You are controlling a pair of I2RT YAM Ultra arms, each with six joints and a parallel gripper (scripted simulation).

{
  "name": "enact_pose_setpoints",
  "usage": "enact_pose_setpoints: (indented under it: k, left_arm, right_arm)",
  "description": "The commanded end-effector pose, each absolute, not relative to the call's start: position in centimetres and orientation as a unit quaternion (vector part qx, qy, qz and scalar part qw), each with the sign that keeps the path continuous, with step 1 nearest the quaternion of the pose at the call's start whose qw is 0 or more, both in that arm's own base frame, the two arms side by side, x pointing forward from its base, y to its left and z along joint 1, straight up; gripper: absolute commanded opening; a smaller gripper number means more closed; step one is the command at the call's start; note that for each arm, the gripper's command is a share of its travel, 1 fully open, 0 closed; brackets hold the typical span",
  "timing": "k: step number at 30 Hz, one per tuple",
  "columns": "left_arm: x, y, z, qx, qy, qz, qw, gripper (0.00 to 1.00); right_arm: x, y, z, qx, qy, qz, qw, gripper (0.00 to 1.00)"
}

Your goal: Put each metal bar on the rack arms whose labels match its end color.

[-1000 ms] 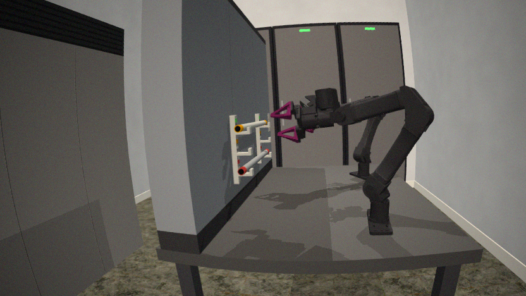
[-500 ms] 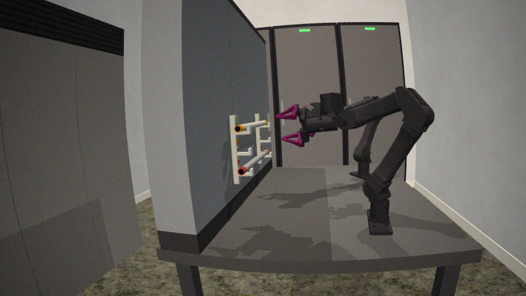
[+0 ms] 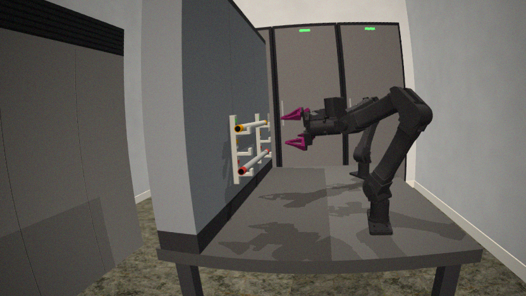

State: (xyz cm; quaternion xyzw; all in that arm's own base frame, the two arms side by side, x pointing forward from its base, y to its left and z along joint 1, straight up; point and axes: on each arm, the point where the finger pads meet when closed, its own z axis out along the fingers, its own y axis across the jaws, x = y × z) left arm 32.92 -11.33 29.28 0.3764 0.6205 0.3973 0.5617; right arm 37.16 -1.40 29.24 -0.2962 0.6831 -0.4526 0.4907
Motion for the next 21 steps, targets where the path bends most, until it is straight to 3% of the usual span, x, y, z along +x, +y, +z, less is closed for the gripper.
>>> enact_pose_setpoints:
  k: [1, 21]
  left_arm:
    - [32.8, -11.4, 29.8, 0.374, 0.608, 0.42, 0.56, 1.0]
    - [31.7, -13.6, 27.8, 0.432, 0.564, 0.485, 0.51, 1.0]
  right_arm:
    - [37.0, -1.4, 29.8, -0.3, 0.667, -0.477, 0.487, 1.0]
    - [36.8, -1.6, 27.8, -0.346, 0.63, -0.55, 0.425, 1.0]
